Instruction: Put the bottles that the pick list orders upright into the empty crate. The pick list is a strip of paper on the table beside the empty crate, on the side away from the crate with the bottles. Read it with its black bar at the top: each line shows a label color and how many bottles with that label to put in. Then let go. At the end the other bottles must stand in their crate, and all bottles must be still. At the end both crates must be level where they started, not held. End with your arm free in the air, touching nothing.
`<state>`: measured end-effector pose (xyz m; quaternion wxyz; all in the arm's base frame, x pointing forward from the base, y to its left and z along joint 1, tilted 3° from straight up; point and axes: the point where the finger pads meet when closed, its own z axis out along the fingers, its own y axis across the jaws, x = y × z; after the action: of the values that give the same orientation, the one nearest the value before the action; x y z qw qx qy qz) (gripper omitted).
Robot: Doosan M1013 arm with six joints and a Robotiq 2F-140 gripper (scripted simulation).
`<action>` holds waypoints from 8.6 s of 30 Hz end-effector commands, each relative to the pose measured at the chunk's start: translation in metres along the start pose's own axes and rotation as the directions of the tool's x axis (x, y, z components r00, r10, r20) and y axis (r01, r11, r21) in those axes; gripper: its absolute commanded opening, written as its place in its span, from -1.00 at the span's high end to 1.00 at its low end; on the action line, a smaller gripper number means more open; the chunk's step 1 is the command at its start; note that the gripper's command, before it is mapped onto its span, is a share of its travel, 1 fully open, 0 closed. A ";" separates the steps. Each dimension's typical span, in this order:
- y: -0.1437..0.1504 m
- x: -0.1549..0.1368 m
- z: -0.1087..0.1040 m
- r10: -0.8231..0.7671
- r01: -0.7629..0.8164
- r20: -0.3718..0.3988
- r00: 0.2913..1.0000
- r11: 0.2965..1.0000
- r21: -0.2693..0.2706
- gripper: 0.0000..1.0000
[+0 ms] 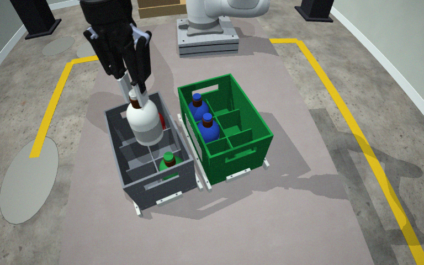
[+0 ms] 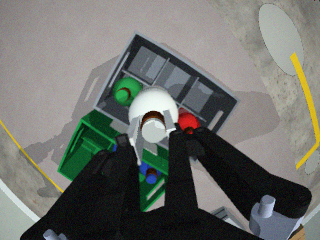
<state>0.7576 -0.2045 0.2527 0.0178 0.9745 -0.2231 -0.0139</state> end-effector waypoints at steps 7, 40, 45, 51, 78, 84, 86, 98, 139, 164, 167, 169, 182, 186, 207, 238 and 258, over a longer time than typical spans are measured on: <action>-0.015 -0.005 0.000 0.000 0.000 0.000 1.000 1.000 0.000 1.00; -0.070 -0.025 0.000 0.000 0.000 0.000 1.000 1.000 0.000 1.00; -0.079 -0.029 0.000 0.000 0.000 0.000 1.000 1.000 0.000 1.00; -0.090 -0.033 0.000 0.000 0.000 0.000 1.000 1.000 0.000 1.00; -0.134 -0.048 0.000 0.000 0.000 0.000 1.000 1.000 0.000 1.00; -0.145 -0.053 0.000 0.000 0.000 0.000 1.000 1.000 0.000 1.00; -0.147 -0.053 0.000 0.000 0.000 0.000 1.000 1.000 0.000 1.00; -0.169 -0.061 0.000 0.000 0.000 0.000 1.000 1.000 0.000 1.00; -0.171 -0.062 0.000 0.000 0.000 0.000 1.000 1.000 0.000 1.00; -0.171 -0.062 0.009 0.000 0.000 0.000 1.000 1.000 0.000 1.00; -0.171 -0.062 0.012 0.000 0.000 0.000 1.000 1.000 0.000 1.00; -0.171 -0.062 0.014 0.000 0.000 0.000 1.000 1.000 0.000 1.00; -0.171 -0.062 0.025 0.000 0.000 0.000 1.000 1.000 0.000 1.00; -0.171 -0.062 0.029 0.000 0.000 0.000 1.000 1.000 0.000 1.00; -0.171 -0.062 0.046 0.000 0.000 0.000 1.000 1.000 0.000 1.00; -0.171 -0.061 0.075 0.000 0.000 0.000 1.000 1.000 0.000 1.00; -0.171 -0.061 0.091 0.000 0.000 0.000 1.000 1.000 0.000 1.00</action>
<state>0.7734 -0.0265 0.1577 0.0178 0.9745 -0.2232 -0.0139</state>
